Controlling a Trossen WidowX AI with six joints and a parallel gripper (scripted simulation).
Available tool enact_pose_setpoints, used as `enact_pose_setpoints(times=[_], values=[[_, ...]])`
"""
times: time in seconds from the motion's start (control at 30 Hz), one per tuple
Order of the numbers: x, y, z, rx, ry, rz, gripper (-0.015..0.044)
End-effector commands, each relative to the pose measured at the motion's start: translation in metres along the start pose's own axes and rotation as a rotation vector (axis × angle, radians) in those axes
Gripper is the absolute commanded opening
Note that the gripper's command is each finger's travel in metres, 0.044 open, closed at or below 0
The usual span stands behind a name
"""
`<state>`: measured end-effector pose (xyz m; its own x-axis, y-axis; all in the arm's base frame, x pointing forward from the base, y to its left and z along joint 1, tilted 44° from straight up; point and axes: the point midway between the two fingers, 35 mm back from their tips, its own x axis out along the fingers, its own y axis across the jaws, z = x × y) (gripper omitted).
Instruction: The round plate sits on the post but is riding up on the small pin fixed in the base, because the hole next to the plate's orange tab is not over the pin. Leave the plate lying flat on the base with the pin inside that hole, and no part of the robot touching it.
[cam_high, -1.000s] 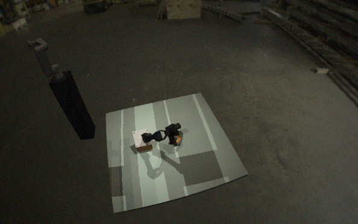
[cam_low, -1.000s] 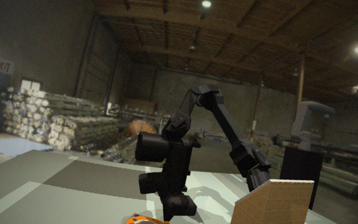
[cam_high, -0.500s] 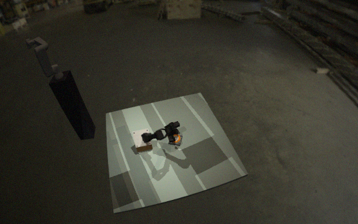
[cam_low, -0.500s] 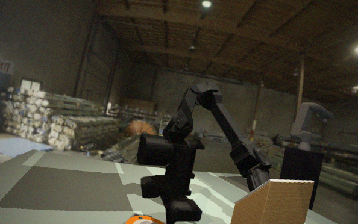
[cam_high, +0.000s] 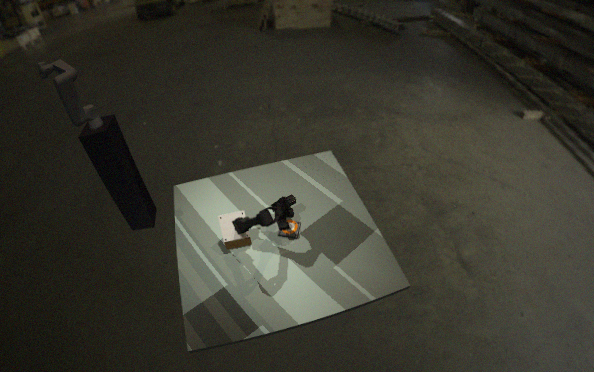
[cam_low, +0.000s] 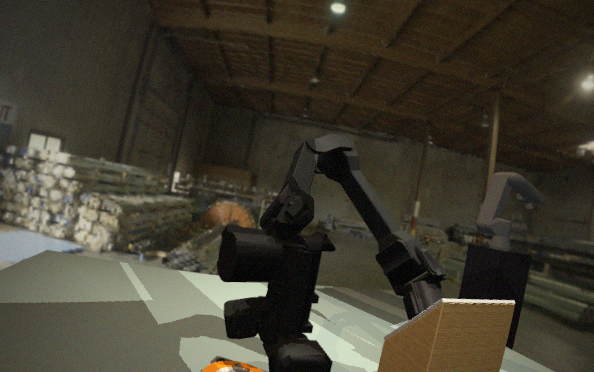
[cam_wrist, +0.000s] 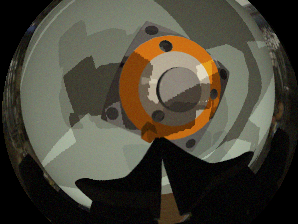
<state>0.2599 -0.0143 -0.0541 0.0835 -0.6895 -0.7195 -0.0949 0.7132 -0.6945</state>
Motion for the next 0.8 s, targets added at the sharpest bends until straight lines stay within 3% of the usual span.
enact_pose_setpoints(times=[0.0,0.77], values=[[-0.001,0.006,0.003,0.003,0.0,0.005,0.0],[-0.005,0.026,0.027,0.004,-0.002,0.006,0.0]])
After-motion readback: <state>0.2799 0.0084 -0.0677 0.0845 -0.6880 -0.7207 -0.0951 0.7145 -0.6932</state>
